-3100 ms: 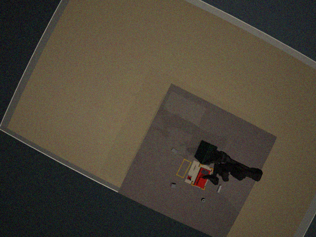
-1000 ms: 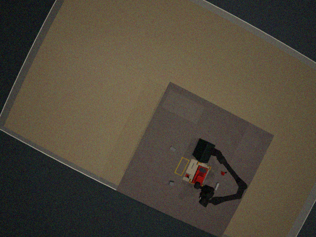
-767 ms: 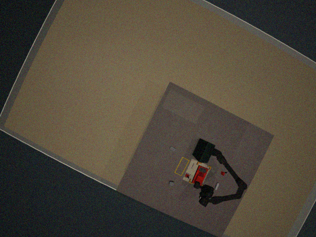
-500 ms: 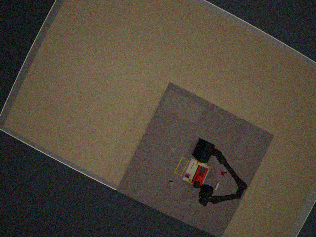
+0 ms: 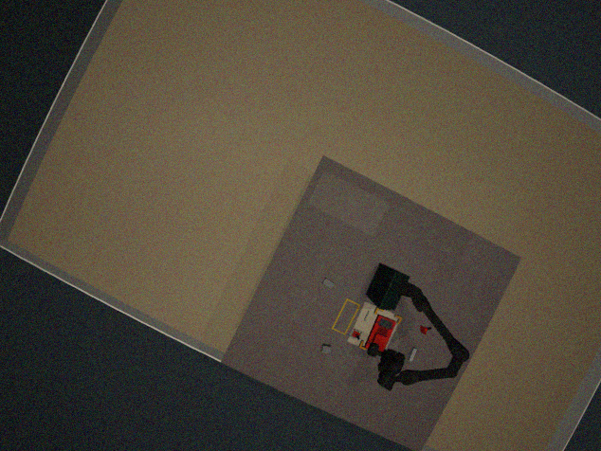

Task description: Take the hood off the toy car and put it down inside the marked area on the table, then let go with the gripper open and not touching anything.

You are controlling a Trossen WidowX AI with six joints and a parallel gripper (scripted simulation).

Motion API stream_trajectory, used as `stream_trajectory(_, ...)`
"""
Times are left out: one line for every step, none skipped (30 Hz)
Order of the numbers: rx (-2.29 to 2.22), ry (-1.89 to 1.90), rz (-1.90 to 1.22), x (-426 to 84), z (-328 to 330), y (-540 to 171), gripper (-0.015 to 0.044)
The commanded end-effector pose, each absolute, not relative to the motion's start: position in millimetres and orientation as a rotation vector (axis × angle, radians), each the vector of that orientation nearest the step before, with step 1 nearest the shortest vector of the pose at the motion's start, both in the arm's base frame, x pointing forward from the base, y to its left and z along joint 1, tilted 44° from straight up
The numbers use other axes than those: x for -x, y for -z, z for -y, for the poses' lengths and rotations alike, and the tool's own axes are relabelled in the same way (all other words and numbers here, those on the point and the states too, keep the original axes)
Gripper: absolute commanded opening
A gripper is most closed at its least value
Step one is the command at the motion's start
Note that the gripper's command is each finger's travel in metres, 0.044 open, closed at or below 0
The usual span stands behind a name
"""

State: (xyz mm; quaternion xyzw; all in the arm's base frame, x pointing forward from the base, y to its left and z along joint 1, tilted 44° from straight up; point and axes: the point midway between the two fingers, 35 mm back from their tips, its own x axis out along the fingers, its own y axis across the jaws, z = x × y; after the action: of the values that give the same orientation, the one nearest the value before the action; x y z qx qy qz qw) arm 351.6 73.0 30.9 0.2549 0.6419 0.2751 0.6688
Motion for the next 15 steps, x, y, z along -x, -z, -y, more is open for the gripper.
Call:
stream_trajectory(-0.58, -0.625, -1.454, -349.7, -78.4, -26.9, 0.044)
stream_trajectory(-0.58, -0.625, -1.454, -349.6, -79.0, -26.2, 0.044)
stream_trajectory(-0.58, -0.625, -1.454, -349.5, -79.7, -25.5, 0.044)
stream_trajectory(-0.58, -0.625, -1.454, -349.4, -80.3, -24.8, 0.044)
stream_trajectory(-0.58, -0.625, -1.454, -349.2, -80.9, -24.1, 0.044)
stream_trajectory(-0.58, -0.625, -1.454, -349.1, -81.6, -23.4, 0.044)
stream_trajectory(-0.58, -0.625, -1.454, -349.0, -82.2, -22.7, 0.044)
stream_trajectory(-0.58, -0.625, -1.454, -348.8, -82.8, -22.0, 0.044)
stream_trajectory(-0.58, -0.625, -1.454, -348.7, -83.5, -21.3, 0.044)
stream_trajectory(-0.58, -0.625, -1.453, -348.6, -84.1, -20.7, 0.044)
stream_trajectory(-0.58, -0.625, -1.453, -348.4, -84.7, -20.0, 0.044)
stream_trajectory(-0.58, -0.626, -1.453, -348.3, -85.4, -19.3, 0.044)
stream_trajectory(-0.58, -0.626, -1.453, -348.1, -86.0, -18.6, 0.044)
stream_trajectory(-0.581, -0.626, -1.453, -348.0, -86.5, -18.1, 0.044)
stream_trajectory(-0.581, -0.626, -1.453, -348.0, -86.8, -17.7, 0.044)
